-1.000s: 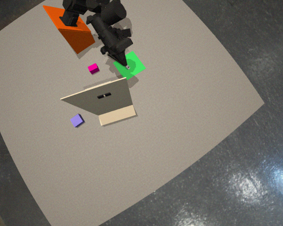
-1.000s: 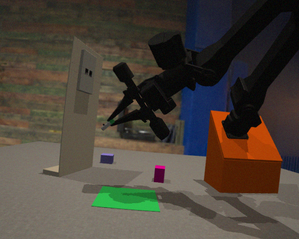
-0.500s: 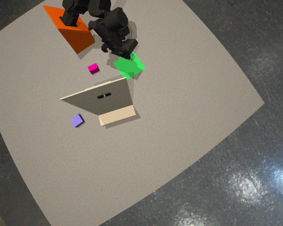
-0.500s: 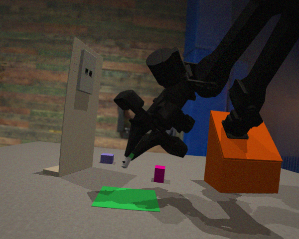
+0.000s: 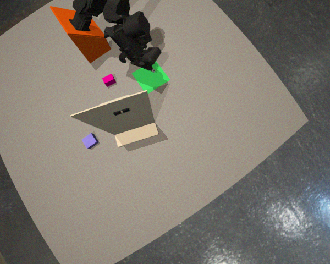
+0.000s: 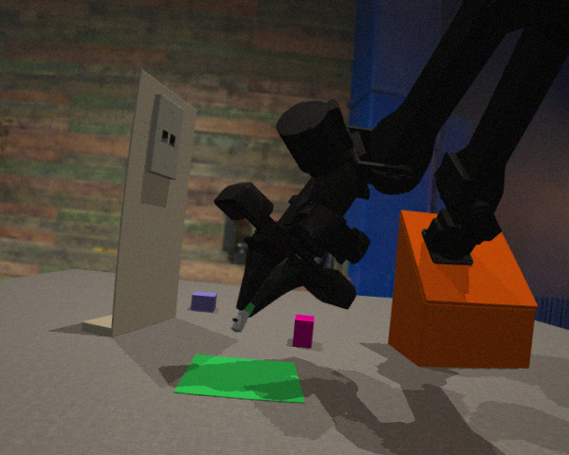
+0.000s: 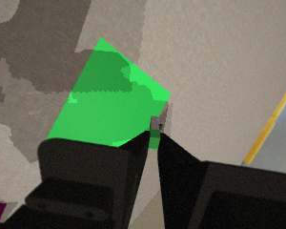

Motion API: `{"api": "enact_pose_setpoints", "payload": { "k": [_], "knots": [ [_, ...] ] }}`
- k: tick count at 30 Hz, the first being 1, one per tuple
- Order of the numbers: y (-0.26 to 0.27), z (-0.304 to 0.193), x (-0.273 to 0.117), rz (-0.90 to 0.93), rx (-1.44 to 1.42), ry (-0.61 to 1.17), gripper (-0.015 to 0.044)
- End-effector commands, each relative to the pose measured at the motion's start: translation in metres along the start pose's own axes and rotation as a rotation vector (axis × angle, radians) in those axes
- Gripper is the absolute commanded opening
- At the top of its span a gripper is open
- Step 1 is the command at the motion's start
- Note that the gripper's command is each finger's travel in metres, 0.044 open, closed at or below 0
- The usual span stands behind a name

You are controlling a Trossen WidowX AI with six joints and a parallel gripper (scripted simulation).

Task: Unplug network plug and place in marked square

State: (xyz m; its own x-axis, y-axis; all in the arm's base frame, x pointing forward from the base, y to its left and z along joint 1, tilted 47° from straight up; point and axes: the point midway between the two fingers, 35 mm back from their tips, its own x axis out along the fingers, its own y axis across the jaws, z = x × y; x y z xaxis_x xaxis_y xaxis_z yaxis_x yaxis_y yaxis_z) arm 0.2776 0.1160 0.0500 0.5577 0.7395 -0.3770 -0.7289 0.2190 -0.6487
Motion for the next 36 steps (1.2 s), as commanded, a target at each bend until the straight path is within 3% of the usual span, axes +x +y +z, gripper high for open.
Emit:
{"api": "enact_pose_setpoints", "payload": {
  "k": [1,36],
  "knots": [
    [0.002,-0.001,0.002,0.0,0.006,0.006,0.0],
    [0.018,-0.001,0.025,0.0,0.007,0.006,0.0]
  ]
}}
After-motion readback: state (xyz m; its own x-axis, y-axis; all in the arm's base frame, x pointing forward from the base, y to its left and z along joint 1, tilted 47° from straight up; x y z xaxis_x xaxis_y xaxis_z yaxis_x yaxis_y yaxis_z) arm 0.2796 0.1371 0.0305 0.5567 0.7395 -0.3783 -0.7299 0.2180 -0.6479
